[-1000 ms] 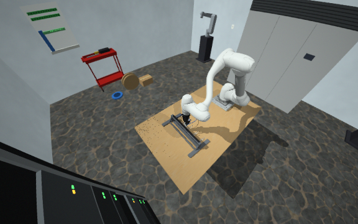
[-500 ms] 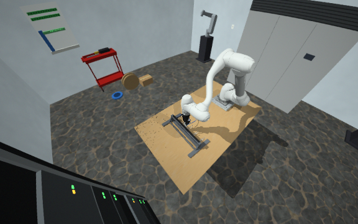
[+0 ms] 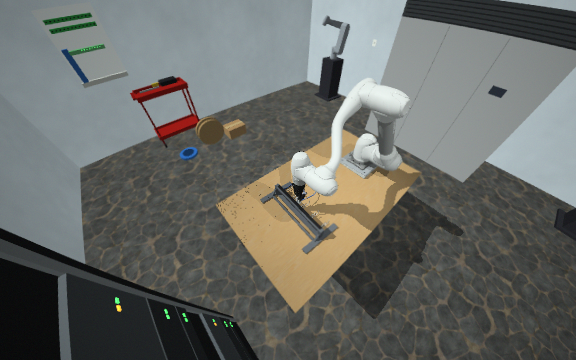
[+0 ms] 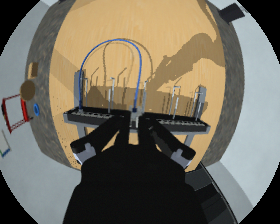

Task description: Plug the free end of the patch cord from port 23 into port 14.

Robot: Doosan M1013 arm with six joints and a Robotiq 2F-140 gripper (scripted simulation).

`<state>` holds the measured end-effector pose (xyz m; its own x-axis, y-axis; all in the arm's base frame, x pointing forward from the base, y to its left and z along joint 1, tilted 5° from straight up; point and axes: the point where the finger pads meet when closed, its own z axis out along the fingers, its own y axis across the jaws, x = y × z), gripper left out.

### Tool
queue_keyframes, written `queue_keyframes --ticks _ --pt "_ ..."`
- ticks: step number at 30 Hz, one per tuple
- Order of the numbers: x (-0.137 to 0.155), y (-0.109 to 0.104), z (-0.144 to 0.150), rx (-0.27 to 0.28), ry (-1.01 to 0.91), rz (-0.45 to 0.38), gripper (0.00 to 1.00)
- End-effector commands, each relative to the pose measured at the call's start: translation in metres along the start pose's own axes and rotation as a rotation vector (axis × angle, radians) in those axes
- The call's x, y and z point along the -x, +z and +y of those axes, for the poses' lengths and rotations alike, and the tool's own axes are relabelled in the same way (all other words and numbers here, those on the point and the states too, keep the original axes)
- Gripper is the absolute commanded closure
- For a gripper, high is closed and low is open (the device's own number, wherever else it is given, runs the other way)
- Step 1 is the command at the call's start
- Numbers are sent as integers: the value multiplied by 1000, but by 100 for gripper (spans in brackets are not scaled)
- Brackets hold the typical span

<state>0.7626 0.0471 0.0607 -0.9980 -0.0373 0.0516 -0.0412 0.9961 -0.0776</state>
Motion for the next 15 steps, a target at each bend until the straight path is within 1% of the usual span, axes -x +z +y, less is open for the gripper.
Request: queue_keyframes --ticks 1,15 --pt "2 -1 -3 -4 -6 -1 100" --pt "5 -1 -3 -3 -5 23 100"
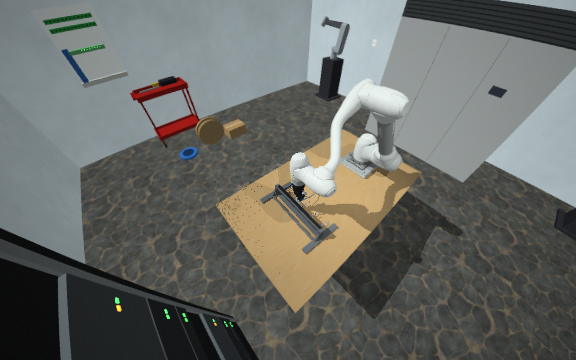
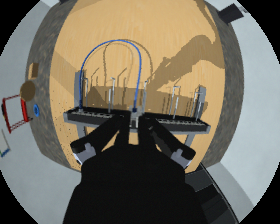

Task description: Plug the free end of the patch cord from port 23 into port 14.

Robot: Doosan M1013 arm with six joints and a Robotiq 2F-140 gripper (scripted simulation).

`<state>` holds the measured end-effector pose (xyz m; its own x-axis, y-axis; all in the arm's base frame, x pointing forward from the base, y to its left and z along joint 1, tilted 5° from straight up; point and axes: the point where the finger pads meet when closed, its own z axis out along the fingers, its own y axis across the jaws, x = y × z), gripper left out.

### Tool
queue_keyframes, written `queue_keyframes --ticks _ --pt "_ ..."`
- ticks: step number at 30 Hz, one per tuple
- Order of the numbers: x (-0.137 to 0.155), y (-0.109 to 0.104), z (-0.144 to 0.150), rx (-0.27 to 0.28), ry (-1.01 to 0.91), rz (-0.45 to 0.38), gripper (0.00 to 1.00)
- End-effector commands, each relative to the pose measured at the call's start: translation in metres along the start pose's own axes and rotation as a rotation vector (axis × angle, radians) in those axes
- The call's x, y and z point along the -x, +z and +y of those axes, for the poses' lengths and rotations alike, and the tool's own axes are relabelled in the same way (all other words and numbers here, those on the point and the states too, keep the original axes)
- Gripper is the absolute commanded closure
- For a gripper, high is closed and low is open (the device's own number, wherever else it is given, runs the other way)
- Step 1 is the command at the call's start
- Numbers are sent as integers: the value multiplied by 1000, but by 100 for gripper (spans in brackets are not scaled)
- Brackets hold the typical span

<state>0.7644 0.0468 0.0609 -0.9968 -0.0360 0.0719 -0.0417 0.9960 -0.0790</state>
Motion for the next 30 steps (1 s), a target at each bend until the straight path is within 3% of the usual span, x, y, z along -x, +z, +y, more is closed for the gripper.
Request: queue_keyframes --ticks 1,30 --pt "3 -1 -3 -2 -5 4 100" --pt "6 -1 -2 -1 15 16 100"
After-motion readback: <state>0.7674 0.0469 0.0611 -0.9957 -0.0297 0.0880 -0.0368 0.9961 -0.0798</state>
